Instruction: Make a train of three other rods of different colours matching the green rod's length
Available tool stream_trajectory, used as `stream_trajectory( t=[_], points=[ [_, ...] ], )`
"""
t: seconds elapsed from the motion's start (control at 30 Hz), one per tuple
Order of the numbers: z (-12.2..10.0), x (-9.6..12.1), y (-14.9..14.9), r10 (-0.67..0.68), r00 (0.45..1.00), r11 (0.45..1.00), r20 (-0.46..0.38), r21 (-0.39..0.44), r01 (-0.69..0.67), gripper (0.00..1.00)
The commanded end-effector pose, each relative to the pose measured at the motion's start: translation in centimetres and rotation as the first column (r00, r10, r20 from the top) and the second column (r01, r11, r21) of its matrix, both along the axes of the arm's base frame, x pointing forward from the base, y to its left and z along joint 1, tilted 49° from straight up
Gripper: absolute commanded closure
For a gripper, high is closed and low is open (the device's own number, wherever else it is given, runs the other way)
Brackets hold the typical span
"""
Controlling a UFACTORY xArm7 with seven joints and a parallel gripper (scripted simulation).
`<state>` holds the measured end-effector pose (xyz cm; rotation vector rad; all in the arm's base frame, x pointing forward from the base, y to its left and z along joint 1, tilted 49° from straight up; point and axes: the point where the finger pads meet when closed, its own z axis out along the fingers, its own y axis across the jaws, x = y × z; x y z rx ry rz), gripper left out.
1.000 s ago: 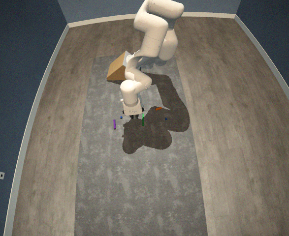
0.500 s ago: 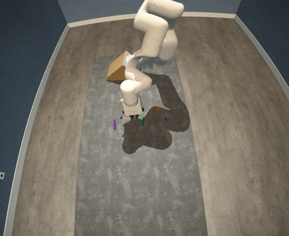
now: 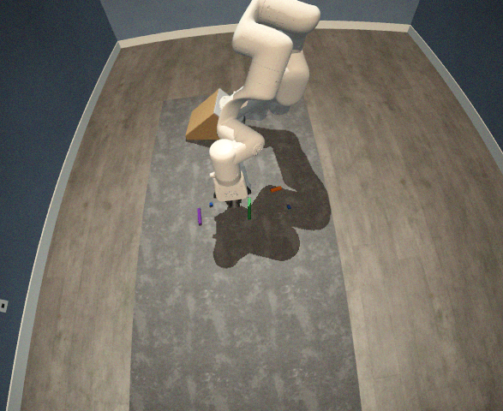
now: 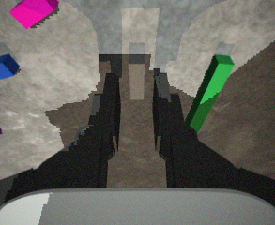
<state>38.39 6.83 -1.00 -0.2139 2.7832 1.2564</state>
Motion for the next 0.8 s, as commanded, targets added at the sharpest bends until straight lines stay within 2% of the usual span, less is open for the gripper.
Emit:
stream_trajectory(
  t=[0.0, 0.77],
  points=[
    [-0.03, 0.12, -0.10, -0.003, 1.000, 1.000, 0.002, -0.002, 0.003, 0.76],
    [-0.85, 0.14, 0.83, -0.003, 1.000, 1.000, 0.002, -0.002, 0.003, 0.76]
  ],
)
